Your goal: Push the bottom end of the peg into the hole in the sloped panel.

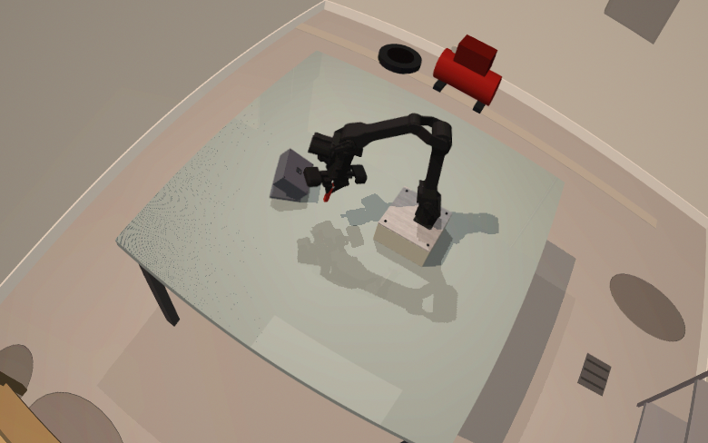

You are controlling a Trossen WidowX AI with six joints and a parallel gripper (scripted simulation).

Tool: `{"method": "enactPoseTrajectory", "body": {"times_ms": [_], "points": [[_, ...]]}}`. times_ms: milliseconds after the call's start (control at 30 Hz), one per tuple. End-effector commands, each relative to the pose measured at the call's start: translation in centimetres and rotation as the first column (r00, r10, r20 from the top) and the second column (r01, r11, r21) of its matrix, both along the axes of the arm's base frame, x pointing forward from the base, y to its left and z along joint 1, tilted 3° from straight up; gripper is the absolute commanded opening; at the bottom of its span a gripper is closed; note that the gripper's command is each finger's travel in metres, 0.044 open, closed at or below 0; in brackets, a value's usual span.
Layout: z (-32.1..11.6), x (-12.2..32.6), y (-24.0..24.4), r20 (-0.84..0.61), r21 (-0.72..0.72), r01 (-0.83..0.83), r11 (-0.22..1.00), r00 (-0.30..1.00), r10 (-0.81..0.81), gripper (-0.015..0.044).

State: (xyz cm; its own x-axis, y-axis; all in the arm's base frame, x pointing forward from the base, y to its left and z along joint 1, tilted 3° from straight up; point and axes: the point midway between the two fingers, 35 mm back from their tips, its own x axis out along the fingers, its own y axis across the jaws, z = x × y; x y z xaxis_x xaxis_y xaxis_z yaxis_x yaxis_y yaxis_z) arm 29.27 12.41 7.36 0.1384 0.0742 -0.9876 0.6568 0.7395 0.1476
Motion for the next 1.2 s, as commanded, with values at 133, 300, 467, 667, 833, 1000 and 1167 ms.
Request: {"method": "enactPoseTrajectory", "body": {"times_ms": [133,300,467,667,833,1000,1167], "points": [[0.3,0.7,-0.8,0.037,0.044,0.046,0.998,0.998,-0.048,0.0],[0.6,1.2,-1.2,0.061,0.069,0.069,0.995,0.995,-0.073,0.0],[0.9,1.6,-1.7,0.085,0.094,0.091,0.991,0.991,-0.099,0.0],[1.3,2.2,-2.3,0.113,0.124,0.116,0.985,0.985,-0.13,0.0],[1.7,2.6,-2.9,0.137,0.149,0.135,0.98,0.978,-0.156,0.0],[2.0,3.0,-3.4,0.16,0.173,0.153,0.973,0.97,-0.181,0.0],[2.4,3.4,-4.0,0.183,0.197,0.17,0.966,0.961,-0.206,0.0]]}}
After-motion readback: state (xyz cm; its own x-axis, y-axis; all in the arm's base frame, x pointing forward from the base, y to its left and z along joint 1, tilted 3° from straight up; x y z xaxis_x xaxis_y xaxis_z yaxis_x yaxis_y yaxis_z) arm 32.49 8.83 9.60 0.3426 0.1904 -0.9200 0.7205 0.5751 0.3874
